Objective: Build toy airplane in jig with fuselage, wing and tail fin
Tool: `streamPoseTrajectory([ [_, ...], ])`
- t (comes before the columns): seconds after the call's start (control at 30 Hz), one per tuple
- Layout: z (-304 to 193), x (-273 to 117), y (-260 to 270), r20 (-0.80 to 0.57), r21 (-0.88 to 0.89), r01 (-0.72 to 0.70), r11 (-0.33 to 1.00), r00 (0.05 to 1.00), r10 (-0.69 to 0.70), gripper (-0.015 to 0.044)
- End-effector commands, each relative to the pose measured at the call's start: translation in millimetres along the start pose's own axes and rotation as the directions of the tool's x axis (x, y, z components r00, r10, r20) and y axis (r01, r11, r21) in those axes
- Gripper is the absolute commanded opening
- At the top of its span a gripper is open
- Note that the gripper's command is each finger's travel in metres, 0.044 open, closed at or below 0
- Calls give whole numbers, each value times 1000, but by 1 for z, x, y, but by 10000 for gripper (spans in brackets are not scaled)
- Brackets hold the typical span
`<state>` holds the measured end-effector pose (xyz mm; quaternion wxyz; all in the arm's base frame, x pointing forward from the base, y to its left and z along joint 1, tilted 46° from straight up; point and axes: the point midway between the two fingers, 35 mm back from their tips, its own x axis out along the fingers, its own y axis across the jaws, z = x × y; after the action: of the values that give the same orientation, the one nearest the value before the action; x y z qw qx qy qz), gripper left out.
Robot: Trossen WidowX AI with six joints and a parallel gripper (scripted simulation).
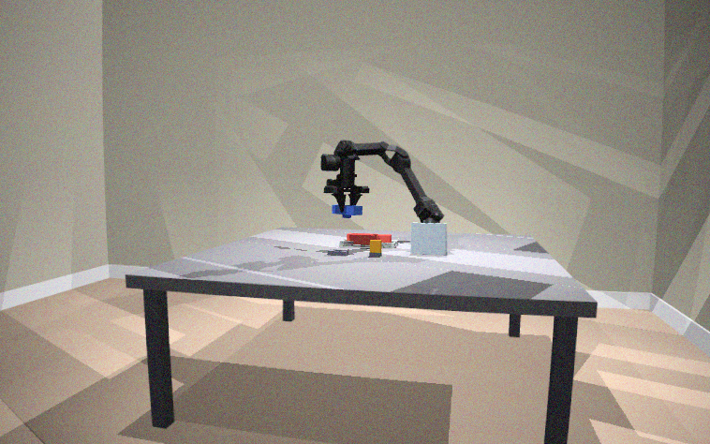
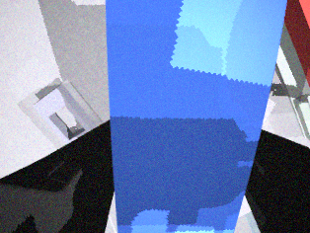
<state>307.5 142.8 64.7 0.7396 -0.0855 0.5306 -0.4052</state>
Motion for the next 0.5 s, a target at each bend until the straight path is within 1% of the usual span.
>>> streamPoseTrajectory([
  [0.0, 5, 4, -14, 4, 72, 7, 997, 1000, -7, 0],
  [0.47, 17, 11, -57, 5, 310, 7, 951, 1000, -9, 0],
])
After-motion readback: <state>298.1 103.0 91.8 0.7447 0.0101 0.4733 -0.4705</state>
